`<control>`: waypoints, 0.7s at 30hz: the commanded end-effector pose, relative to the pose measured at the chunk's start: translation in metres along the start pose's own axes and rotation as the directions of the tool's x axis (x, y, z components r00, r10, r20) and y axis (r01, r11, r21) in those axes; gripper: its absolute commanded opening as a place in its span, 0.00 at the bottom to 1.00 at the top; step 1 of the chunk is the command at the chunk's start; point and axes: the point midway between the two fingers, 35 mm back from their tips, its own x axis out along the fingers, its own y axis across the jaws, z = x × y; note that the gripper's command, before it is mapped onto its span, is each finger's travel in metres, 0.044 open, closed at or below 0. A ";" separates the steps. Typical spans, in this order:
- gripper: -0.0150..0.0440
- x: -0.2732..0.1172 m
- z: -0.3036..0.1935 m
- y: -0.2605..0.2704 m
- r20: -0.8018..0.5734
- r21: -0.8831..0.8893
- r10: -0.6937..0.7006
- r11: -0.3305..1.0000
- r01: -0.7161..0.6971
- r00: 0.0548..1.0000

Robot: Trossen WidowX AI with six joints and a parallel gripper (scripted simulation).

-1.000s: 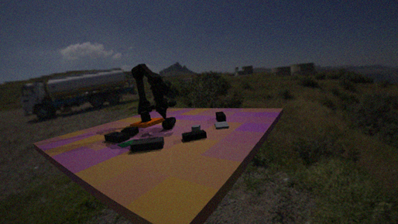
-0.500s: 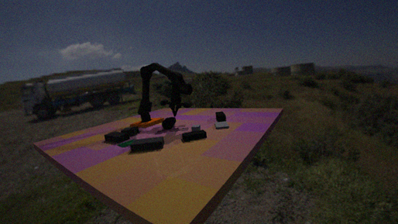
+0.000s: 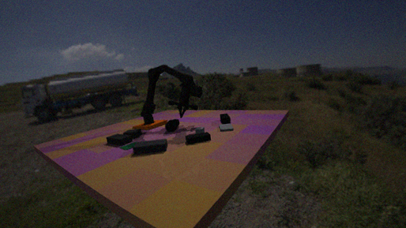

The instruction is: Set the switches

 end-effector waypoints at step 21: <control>0.25 -0.012 0.000 0.055 -0.007 0.002 -0.284 0.959 0.284 0.959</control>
